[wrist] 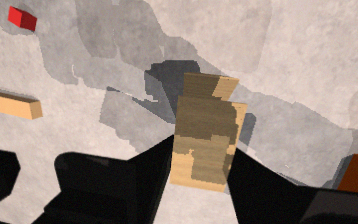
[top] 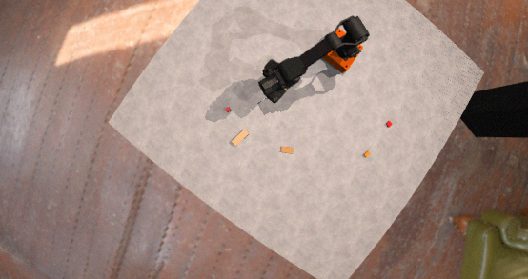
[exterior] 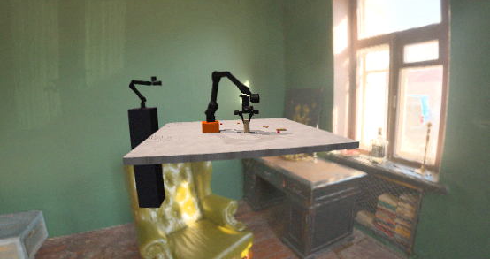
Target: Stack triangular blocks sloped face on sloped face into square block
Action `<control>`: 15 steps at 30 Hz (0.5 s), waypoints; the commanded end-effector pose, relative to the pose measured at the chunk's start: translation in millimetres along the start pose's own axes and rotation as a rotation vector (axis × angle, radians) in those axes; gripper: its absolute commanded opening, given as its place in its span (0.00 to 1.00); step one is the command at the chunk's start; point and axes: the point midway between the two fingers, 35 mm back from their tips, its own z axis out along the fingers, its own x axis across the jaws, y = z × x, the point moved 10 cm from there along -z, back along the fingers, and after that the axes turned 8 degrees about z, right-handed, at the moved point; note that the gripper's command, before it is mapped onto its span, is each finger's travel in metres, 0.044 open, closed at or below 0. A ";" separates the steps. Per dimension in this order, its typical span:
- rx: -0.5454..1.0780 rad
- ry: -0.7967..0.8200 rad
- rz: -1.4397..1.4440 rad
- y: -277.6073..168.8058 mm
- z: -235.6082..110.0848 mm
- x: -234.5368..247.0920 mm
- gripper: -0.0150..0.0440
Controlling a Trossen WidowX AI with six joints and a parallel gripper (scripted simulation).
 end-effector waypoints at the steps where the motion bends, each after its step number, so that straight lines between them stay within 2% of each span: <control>1: 0.004 0.002 -0.004 0.0 0.6 0.0 0.25; 15: 0.005 0.002 -0.005 3.5 8.8 0.4 0.25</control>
